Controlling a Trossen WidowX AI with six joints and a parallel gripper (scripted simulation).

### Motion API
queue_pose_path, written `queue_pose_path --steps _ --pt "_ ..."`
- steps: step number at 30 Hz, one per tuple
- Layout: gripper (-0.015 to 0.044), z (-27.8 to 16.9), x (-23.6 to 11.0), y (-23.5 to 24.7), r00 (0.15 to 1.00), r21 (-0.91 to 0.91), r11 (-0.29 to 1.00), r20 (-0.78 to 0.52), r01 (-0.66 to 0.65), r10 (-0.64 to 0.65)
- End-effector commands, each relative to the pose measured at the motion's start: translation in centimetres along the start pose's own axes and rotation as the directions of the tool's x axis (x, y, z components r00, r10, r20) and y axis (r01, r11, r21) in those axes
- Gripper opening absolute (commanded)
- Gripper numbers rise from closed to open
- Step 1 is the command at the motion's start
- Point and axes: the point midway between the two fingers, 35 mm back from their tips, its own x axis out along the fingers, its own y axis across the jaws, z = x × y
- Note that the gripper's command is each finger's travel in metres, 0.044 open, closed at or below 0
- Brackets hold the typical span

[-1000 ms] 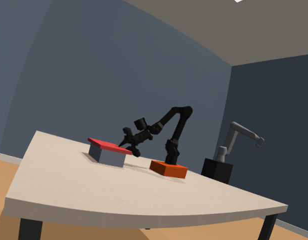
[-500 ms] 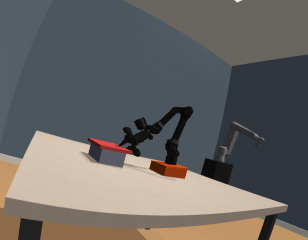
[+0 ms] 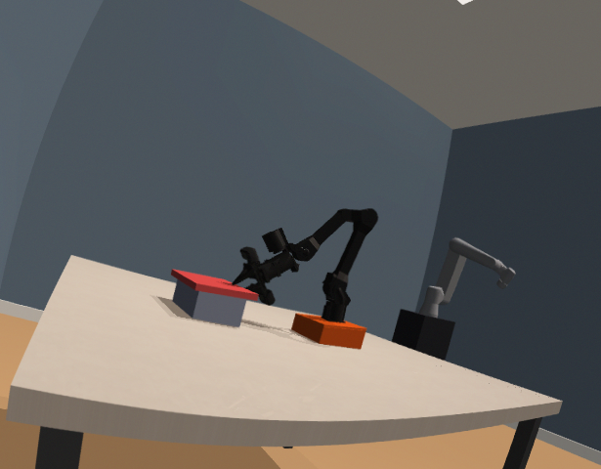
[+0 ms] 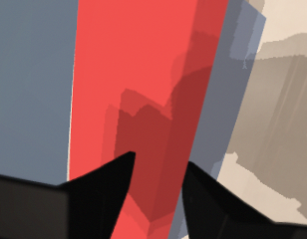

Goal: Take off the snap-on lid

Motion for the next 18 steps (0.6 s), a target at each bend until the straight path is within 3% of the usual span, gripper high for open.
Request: queue_pose_path --steps 1,18 --pt "0.0 0.0 -0.13 0.17 1.0 -0.001 1.0 0.0 -0.003 0.003" --pt "0.0 0.04 -0.36 0.43 1.0 -0.001 1.0 0.0 -0.003 0.003"
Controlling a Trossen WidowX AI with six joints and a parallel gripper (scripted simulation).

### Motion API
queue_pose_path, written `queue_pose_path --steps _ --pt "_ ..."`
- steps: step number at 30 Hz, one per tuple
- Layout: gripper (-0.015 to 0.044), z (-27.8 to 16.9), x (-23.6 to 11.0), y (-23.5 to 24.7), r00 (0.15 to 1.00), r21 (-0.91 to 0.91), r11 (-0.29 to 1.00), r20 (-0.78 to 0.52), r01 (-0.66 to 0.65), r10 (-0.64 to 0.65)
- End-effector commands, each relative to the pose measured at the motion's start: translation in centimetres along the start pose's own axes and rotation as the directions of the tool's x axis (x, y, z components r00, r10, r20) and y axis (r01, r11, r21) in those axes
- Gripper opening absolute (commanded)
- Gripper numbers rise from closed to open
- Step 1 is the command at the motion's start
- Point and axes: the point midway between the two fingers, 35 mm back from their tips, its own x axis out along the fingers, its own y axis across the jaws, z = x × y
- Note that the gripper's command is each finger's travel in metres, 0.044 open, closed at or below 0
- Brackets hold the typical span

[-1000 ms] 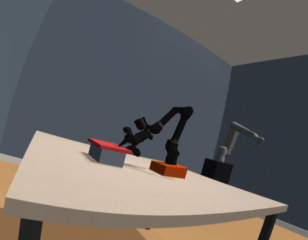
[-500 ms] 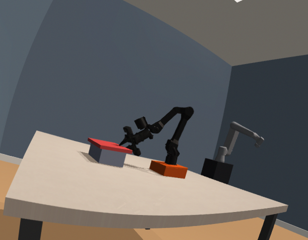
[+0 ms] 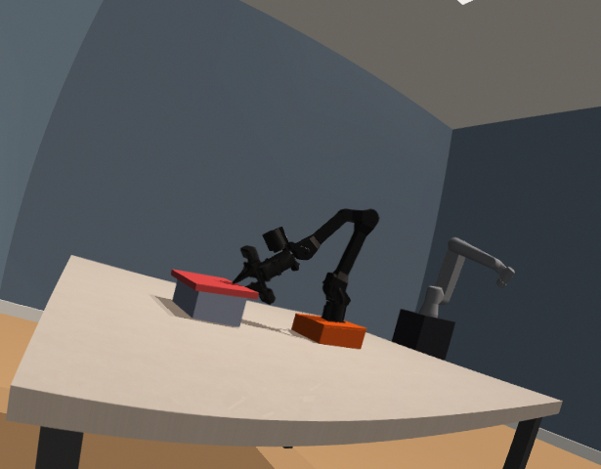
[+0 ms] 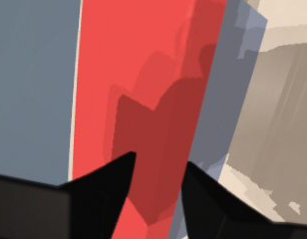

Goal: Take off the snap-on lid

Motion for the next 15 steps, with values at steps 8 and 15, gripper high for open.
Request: queue_pose_path --steps 8,15 --pt "0.0 0.03 -0.2 0.28 1.0 -0.002 1.0 -0.001 -0.002 0.002" --pt "0.0 0.04 -0.21 0.3 1.0 0.0 1.0 0.0 -0.002 0.002"
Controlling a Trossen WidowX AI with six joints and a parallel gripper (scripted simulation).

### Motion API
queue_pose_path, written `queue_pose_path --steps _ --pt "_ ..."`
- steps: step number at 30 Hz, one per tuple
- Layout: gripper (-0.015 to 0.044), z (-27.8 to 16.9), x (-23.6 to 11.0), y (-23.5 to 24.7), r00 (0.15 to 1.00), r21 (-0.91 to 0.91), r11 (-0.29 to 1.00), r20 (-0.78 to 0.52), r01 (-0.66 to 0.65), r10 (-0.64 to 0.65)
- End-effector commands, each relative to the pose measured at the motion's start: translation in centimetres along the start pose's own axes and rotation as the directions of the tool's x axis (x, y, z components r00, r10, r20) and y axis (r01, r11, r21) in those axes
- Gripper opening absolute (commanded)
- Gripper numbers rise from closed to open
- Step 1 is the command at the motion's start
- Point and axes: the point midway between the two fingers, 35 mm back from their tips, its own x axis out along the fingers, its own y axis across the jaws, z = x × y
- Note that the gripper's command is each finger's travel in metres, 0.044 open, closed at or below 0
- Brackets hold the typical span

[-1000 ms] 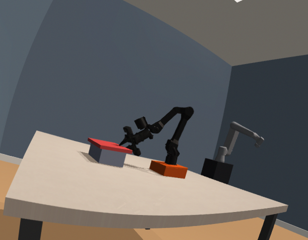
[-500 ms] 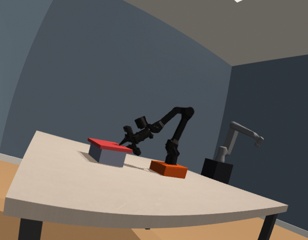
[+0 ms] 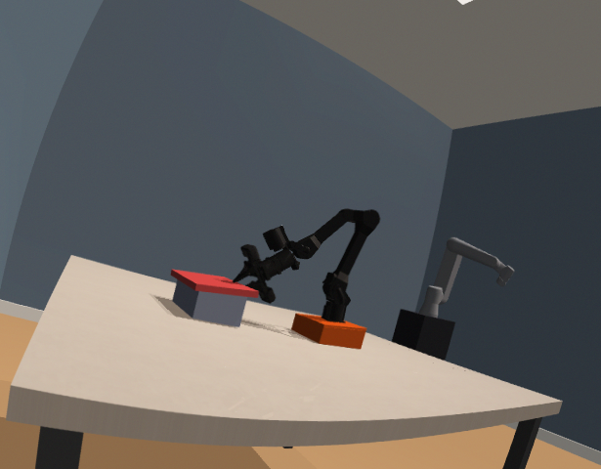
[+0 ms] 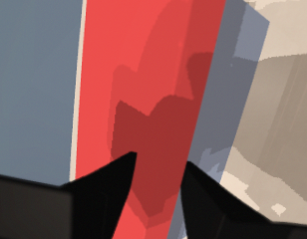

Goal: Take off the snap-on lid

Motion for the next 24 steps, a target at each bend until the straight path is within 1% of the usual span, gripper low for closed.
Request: queue_pose_path --steps 1,24 --pt "0.0 0.0 0.01 0.02 1.0 0.0 1.0 0.0 0.0 0.0" --pt "0.0 0.0 0.16 0.15 1.0 0.0 1.0 0.0 0.0 0.0"
